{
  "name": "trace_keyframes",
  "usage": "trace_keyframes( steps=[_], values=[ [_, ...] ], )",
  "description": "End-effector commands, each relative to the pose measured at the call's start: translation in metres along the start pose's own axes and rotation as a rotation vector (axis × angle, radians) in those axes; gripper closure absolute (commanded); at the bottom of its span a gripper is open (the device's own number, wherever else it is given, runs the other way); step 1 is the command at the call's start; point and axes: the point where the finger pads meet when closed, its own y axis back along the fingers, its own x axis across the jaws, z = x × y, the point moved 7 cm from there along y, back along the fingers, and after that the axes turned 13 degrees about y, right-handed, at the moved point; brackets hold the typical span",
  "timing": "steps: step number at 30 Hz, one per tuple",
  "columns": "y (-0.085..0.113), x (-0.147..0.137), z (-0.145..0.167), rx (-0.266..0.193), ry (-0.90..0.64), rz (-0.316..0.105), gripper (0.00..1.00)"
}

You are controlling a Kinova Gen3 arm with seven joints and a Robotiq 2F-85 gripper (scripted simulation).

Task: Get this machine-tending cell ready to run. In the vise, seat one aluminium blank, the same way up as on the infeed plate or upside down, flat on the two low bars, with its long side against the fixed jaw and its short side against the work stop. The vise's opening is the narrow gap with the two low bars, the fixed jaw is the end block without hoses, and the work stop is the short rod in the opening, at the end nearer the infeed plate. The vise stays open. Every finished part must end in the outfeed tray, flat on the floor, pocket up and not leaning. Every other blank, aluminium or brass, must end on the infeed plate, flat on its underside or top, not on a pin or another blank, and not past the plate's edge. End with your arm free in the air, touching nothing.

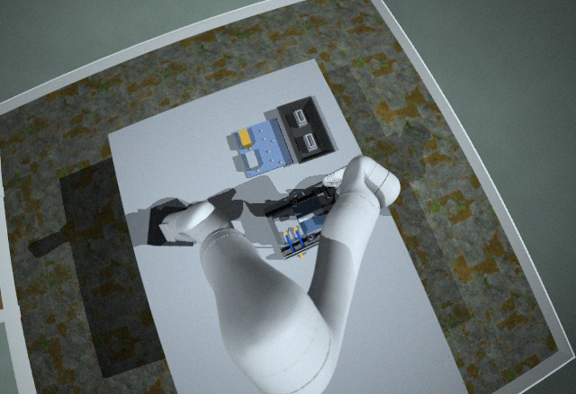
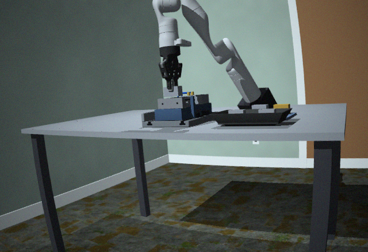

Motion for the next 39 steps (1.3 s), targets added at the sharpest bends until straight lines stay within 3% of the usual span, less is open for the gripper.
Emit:
trace_keyframes(
  steps=[1,39],
  values=[
    [0.000,0.000,0.000,0.000,0.000,0.001,1.00],
    [-0.012,0.000,0.000,0.000,0.000,0.001,1.00]
  ],
)
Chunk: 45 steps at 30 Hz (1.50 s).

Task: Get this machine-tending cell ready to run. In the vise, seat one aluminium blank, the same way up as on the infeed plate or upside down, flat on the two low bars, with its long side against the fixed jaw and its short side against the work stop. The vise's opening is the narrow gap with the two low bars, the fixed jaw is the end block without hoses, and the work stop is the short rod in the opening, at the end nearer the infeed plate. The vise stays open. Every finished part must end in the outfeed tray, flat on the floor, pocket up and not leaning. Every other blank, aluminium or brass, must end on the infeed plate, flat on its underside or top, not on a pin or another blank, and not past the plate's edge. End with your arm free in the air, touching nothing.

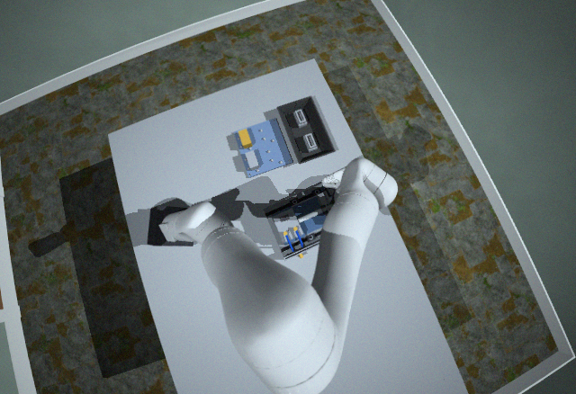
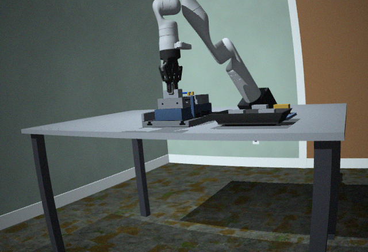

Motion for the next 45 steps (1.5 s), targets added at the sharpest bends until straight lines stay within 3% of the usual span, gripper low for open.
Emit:
trace_keyframes(
  steps=[1,45],
  values=[
    [-0.0010,0.0000,-0.0002,0.000,0.001,-0.001,1.00],
    [-0.0071,0.0000,-0.0002,0.000,0.001,-0.001,1.00]
  ],
)
